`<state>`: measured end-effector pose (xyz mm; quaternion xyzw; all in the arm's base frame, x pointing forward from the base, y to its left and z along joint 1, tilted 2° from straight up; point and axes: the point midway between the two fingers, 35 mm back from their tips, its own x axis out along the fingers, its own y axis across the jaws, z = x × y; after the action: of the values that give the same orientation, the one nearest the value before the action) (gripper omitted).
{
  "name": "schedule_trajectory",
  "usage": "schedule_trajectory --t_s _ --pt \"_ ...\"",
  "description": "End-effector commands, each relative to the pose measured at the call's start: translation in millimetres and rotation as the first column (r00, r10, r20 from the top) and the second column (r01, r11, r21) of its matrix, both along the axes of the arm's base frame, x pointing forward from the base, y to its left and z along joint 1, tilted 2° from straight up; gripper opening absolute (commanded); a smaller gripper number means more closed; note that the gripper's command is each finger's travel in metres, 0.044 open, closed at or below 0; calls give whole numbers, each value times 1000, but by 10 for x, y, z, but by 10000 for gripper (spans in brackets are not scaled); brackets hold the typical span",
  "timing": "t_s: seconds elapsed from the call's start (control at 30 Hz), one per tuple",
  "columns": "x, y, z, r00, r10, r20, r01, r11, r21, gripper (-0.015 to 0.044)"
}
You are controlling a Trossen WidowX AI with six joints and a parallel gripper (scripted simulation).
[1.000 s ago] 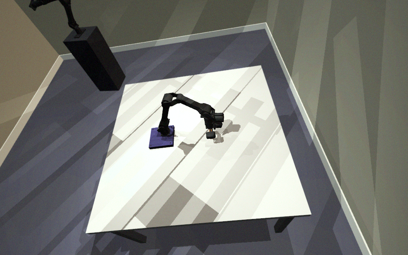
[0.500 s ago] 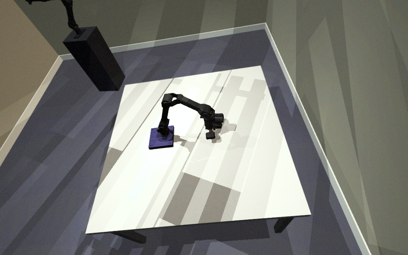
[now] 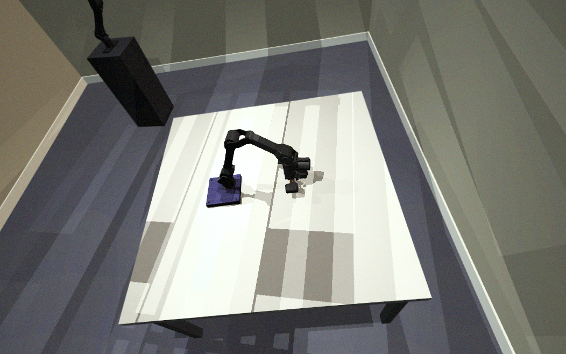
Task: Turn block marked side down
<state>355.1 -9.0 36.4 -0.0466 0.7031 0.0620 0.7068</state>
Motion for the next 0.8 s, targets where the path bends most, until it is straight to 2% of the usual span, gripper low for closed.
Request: schedule_trajectory --t_s 0.0,0.27,0.77 --pt "11 -6 180 1000 -5 5 5 1000 -1 11" --pt "10 -8 261 1000 -6 15 6 1000 1 0" --pt "39 -16 156 971 -24 239 14 999 43 0"
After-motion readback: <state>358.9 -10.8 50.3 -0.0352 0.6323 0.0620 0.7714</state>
